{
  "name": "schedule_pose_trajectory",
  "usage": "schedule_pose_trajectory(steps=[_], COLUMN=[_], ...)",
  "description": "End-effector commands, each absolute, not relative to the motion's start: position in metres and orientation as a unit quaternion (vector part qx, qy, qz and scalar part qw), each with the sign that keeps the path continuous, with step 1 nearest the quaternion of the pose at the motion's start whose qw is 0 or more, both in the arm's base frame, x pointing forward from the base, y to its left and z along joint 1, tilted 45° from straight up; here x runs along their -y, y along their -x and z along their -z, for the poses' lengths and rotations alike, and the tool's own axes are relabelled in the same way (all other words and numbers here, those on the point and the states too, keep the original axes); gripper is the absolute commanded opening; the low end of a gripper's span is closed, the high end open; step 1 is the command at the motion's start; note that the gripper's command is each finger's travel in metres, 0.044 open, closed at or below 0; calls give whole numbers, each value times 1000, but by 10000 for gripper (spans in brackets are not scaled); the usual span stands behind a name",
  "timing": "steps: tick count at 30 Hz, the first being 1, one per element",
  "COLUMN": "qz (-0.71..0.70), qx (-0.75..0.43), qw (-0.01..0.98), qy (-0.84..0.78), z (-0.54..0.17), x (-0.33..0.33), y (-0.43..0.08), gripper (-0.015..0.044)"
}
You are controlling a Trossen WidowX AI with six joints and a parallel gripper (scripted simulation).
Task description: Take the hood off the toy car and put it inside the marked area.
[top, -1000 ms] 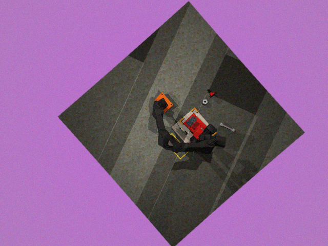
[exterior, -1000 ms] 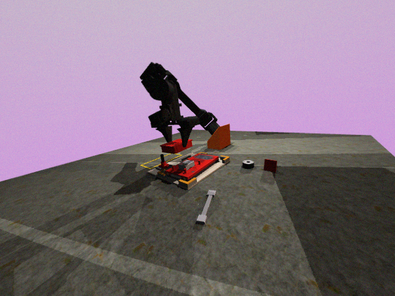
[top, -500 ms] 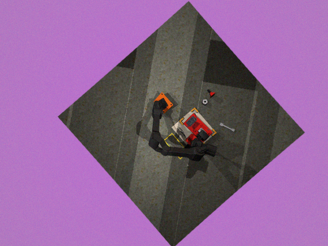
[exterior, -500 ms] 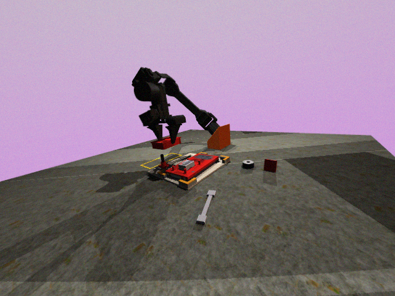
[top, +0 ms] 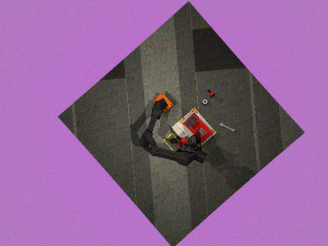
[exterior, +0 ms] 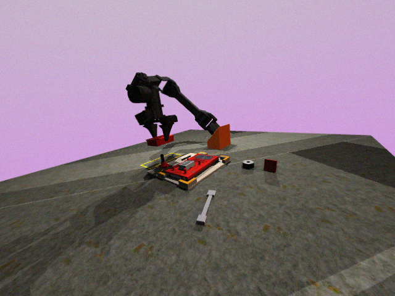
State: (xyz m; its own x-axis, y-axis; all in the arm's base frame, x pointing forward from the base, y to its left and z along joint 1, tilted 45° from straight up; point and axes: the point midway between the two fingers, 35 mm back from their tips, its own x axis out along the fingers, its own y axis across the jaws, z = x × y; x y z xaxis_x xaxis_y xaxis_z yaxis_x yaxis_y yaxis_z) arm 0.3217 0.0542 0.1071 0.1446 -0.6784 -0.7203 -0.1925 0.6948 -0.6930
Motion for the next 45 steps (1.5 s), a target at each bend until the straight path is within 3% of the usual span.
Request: schedule_pose_trajectory(steps=[1, 45], qz=[181, 184], qx=[-626, -625], qw=[673, 672], qy=[350, 351], z=[-121, -129], x=[-41, 1], y=[-317, -309], gripper=[0, 0])
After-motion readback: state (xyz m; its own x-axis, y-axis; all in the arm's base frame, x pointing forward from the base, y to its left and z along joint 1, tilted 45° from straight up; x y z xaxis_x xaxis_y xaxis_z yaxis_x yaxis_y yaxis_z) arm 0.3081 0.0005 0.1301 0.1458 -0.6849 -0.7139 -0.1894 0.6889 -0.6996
